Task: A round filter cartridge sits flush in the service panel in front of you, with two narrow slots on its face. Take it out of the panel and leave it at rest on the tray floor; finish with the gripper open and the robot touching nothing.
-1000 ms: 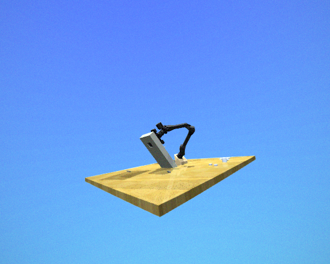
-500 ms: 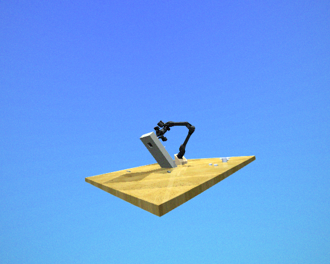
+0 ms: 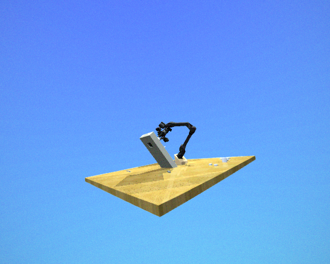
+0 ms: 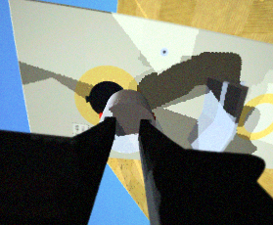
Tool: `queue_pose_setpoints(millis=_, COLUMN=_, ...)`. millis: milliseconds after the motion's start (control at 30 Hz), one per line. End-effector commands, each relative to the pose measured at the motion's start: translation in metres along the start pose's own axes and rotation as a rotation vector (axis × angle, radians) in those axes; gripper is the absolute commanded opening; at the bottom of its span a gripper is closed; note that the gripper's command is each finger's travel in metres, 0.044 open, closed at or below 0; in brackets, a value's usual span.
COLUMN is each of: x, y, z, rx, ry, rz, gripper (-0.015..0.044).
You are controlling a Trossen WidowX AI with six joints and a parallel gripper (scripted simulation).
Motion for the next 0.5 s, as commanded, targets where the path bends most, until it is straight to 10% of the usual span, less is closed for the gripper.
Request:
queue_pose_setpoints(millis=0, x=0.000, y=-0.010, z=0.003, rx=0.009, ry=0.001, rz=-0.011, gripper=0.0000)
queue_pose_setpoints(millis=467, x=-0.006, y=-0.053, z=0.012, rx=0.009, ry=0.002, rz=-0.011, gripper=0.0000)
Point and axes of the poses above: the point midway between the two fingers, 35 mm back from their tips, its own x axis back along the fingers, its own y axis across the jaws, z = x × y, the point moved 1 cm from there along x, back along the fingers, and after that the axes turned 11 degrees about x, right-handed, at the moved point
